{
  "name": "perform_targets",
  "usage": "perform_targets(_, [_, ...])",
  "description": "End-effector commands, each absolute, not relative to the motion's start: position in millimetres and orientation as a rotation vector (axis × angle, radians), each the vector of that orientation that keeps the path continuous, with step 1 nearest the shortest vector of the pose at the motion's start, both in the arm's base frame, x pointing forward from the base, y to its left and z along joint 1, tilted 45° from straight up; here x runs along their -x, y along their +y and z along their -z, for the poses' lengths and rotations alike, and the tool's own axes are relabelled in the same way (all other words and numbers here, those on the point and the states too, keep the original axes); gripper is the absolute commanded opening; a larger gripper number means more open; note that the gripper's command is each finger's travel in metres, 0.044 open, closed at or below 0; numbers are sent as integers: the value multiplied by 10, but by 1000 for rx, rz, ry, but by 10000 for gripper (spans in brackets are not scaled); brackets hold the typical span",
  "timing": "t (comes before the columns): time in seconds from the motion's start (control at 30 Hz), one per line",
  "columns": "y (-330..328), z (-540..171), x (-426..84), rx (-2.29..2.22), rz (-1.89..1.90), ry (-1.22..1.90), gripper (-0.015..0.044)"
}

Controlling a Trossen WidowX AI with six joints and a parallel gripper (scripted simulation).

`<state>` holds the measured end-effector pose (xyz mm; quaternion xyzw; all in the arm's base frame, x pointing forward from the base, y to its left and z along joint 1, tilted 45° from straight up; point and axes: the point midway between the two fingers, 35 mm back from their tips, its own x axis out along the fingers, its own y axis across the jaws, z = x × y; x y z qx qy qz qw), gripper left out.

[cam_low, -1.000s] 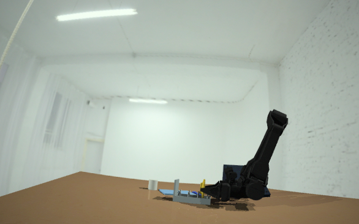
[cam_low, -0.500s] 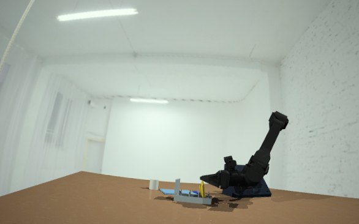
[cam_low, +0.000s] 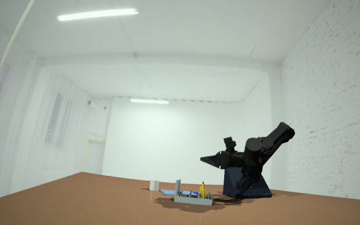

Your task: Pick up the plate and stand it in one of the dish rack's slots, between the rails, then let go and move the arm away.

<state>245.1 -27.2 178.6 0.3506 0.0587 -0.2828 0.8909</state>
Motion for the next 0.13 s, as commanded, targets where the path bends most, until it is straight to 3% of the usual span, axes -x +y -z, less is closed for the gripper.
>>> perform_targets(0.0, [-329,-1760,-2488,-656,603,191,400])
perform_targets(0.1, [-385,-1698,-2513,-587,619,266,400])
